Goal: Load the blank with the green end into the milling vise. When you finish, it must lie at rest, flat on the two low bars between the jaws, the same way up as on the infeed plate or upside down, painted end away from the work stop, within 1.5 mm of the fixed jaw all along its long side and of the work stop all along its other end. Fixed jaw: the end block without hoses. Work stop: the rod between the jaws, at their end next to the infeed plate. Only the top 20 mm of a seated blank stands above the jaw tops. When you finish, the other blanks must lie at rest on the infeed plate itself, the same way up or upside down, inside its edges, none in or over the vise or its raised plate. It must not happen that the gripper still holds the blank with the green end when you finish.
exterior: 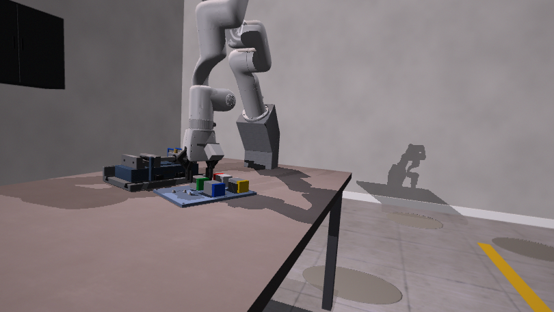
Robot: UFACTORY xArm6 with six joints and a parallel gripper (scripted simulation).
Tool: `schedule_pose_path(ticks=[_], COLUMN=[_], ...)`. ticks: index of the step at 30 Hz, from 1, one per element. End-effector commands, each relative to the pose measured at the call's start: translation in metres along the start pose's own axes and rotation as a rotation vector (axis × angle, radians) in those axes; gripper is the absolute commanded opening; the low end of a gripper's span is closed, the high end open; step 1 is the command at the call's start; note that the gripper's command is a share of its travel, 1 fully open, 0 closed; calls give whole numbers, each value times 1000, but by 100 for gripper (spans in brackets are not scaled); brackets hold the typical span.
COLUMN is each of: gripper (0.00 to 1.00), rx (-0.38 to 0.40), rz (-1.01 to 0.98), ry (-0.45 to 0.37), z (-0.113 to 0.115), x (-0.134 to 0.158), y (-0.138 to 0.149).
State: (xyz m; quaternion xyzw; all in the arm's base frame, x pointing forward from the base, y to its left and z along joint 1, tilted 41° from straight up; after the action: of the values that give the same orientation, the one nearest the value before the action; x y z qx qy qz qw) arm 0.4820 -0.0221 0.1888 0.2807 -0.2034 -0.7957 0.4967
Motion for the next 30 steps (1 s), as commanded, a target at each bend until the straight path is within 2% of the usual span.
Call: schedule_pose_path(ticks=[1, 22, 23, 30], gripper=[71, 71, 0, 0], rx=[2, 2, 2, 2], rz=[0, 0, 0, 0], ry=[0, 0, 1, 1], z=[1, 2, 2, 2], x=[0, 0, 0, 0], y=[1, 1, 1, 1])
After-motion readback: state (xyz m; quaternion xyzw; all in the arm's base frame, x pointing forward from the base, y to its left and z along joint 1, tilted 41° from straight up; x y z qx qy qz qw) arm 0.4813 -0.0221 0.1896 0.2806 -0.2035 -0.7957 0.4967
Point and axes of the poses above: the point where the finger pads meet when closed, its own z axis back along the fingers, its own y axis across the jaws, x = y × z, the point moved 6 cm from there along z, back along the fingers, and after that the axes turned 6 degrees about z, right-handed, at the moved point
